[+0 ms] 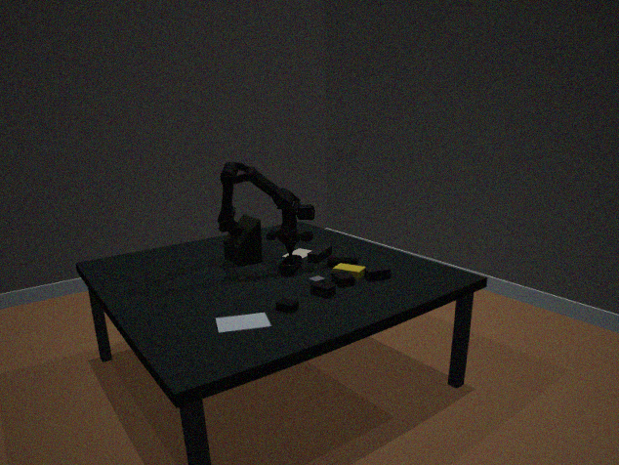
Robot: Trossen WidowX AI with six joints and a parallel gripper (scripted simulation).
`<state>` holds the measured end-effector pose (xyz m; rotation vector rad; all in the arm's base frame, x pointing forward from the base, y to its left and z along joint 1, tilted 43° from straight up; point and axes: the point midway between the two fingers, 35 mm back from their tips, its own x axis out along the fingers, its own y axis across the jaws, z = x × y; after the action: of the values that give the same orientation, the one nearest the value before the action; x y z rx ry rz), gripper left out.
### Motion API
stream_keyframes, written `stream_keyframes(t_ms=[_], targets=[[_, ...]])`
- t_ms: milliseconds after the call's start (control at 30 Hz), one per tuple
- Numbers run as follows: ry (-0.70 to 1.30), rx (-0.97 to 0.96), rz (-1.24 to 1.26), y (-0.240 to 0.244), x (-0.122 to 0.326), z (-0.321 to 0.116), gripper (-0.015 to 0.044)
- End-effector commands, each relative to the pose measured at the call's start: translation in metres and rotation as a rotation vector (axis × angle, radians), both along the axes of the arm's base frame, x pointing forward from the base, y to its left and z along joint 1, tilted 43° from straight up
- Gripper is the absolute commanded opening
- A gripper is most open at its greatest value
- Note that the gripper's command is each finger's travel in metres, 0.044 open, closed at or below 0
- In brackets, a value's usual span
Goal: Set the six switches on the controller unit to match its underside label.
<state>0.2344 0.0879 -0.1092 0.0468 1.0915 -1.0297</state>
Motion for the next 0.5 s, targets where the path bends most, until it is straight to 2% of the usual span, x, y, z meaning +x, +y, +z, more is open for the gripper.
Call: stream_keyframes(t_ms=[0,467], targets=[[0.004,-0.007,0.002,-0.0062,-0.0005,-0.0047,0.0000],[0.004,-0.008,0.002,-0.0137,0.0002,-0.0124,0.0000]])
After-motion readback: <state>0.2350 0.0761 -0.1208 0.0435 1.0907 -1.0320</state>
